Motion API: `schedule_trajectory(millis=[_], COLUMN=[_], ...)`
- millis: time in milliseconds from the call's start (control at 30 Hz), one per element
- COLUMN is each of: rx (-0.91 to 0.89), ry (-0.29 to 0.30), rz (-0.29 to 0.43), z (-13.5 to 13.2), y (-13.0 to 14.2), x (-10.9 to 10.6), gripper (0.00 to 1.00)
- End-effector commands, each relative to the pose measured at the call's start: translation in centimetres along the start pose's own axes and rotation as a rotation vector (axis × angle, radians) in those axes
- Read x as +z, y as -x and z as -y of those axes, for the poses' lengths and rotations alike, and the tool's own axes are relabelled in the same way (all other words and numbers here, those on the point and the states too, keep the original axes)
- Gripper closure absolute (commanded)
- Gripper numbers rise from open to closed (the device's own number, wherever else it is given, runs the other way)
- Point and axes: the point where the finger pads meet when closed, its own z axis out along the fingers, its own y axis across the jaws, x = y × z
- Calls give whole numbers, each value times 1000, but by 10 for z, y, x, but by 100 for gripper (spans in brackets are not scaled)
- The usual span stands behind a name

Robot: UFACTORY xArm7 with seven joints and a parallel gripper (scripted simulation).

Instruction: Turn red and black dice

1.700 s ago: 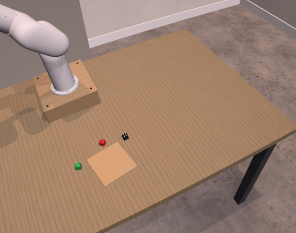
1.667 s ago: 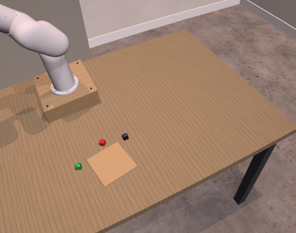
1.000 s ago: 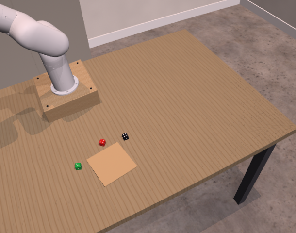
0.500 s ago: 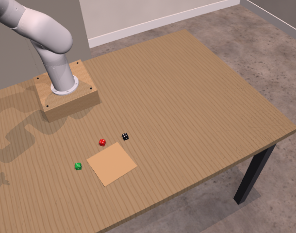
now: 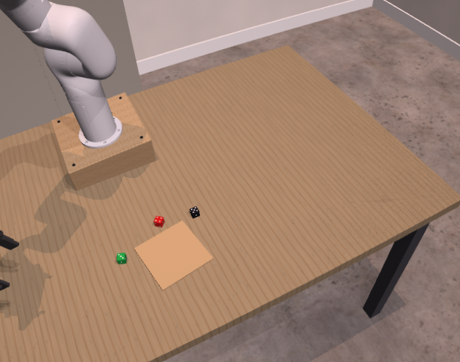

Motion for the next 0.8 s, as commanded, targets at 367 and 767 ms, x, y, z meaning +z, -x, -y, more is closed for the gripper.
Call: schedule_trajectory(millis=[367,767], rx=[-451,-806], ry=[109,186], rz=[-236,-383], z=[-21,-43], y=[74,120], x=[41,67], gripper=[0,0])
